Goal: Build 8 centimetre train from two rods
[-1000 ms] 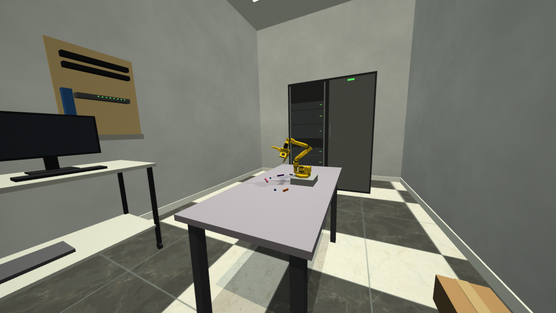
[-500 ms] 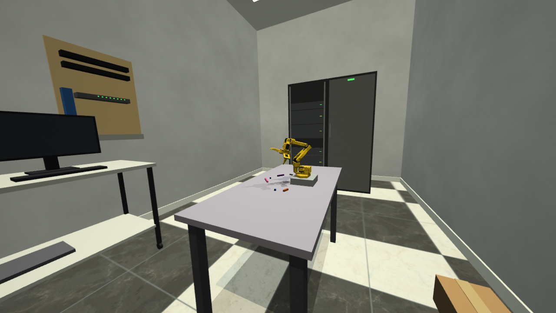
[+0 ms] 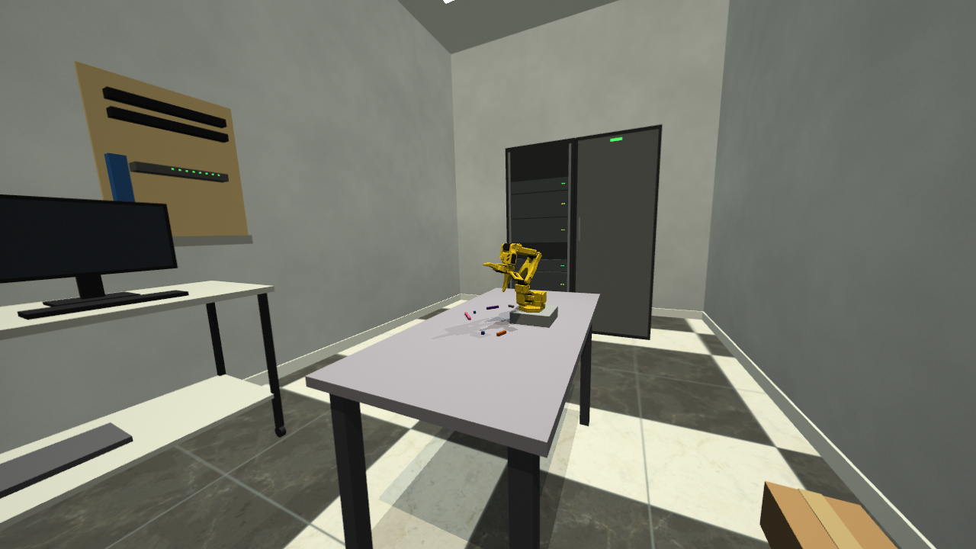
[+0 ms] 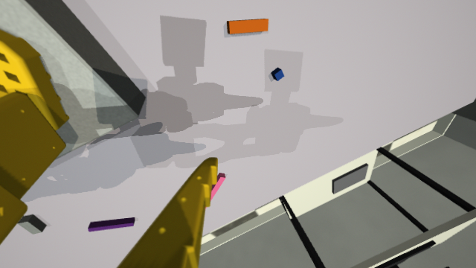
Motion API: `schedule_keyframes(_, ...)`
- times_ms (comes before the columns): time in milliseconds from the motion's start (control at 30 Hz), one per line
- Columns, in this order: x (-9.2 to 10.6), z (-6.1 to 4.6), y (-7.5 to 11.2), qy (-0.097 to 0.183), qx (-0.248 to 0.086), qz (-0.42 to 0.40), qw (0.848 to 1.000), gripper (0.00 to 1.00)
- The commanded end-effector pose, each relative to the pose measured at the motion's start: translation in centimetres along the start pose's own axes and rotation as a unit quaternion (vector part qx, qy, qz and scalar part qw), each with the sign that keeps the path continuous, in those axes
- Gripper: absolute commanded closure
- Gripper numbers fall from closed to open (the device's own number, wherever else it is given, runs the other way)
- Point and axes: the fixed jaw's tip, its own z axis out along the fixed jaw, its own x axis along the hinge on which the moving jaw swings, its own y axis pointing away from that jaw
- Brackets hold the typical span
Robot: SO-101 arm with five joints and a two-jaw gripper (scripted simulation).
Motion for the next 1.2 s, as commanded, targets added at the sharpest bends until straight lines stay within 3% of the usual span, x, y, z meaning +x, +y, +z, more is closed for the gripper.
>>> schedule_keyframes(0, -1.17, -0.02, -0.46, -0.011, 0.006, -0.033, 0.999, 0.0)
schedule_keyframes(1167, -1.64, -0.2, -0.74, -0.016, 0.013, -0.047, 0.999, 0.0)
